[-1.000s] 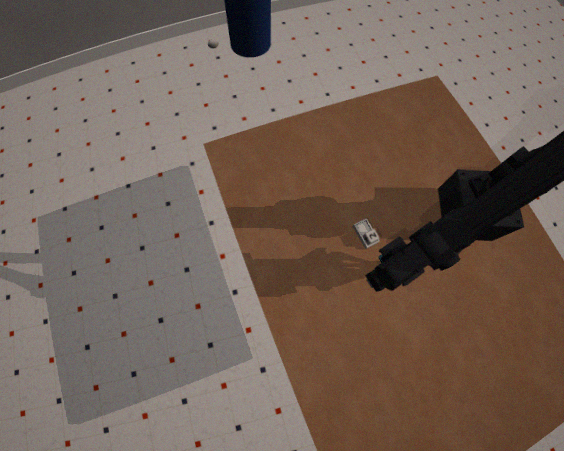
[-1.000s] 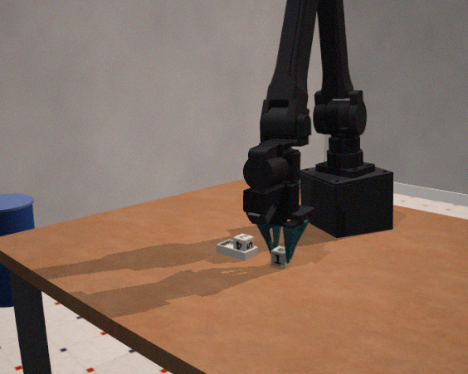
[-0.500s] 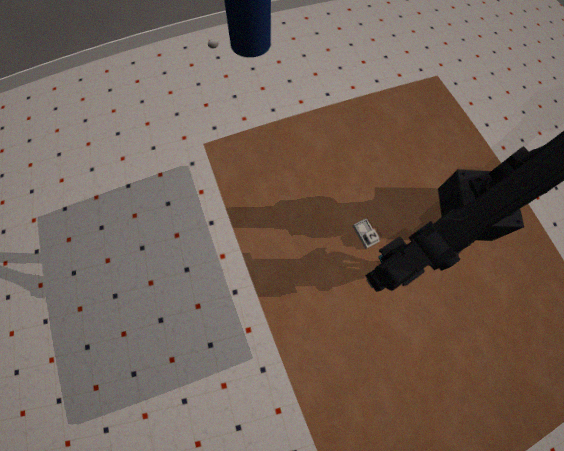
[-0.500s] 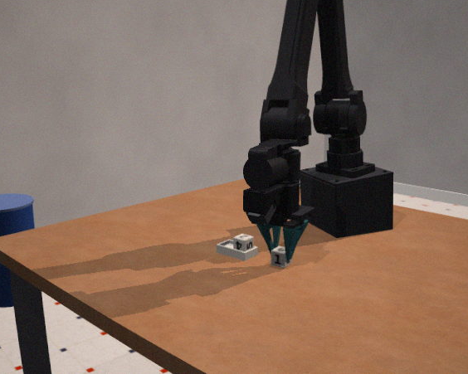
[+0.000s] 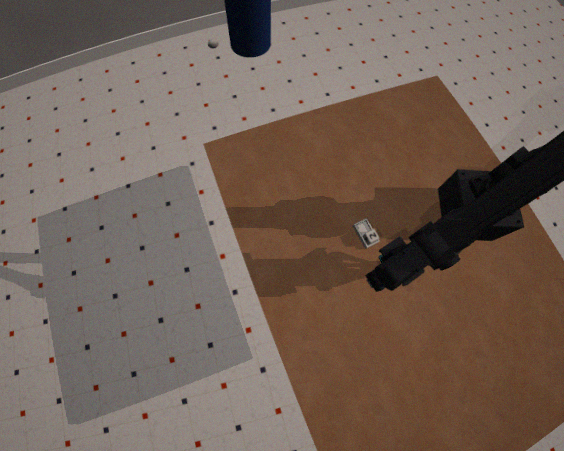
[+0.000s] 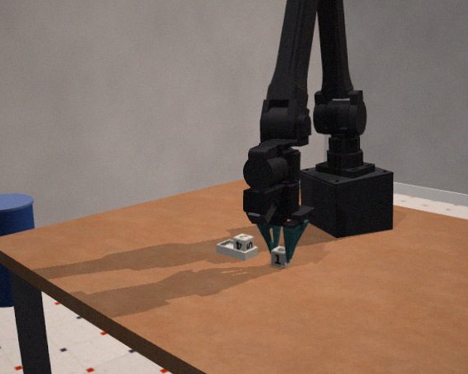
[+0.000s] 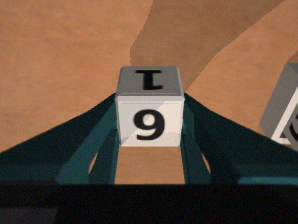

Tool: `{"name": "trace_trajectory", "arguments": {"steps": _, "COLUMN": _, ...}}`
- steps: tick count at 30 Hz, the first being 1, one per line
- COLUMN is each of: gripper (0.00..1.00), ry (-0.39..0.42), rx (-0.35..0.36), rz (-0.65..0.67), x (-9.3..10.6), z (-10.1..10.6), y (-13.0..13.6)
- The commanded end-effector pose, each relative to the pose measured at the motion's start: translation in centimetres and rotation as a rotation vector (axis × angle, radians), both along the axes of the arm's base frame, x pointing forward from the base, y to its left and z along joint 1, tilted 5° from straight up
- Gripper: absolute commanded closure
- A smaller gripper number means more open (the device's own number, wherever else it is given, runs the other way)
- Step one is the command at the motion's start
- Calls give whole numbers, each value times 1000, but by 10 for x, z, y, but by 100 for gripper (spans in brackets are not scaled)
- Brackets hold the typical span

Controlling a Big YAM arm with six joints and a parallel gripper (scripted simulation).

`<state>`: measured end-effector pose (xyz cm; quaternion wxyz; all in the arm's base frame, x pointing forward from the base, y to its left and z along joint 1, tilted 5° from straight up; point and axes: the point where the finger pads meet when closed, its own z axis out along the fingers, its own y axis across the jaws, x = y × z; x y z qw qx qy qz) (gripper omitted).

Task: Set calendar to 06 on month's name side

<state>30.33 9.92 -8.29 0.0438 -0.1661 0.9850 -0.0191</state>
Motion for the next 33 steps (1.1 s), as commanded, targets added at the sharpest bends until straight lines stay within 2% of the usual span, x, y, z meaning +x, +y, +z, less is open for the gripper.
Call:
{"name": "trace_trajectory", "arguments": {"steps": 1, "gripper": 74, "ry": -14, "rx": 4, "rz": -1, "x": 9, "z": -2, "y": -2}}
{"name": "trace_trajectory", "arguments": {"steps": 33, "gripper": 74, "ry": -12, "rx": 3, "rz": -1, "x": 8, "z": -6, "y": -3}}
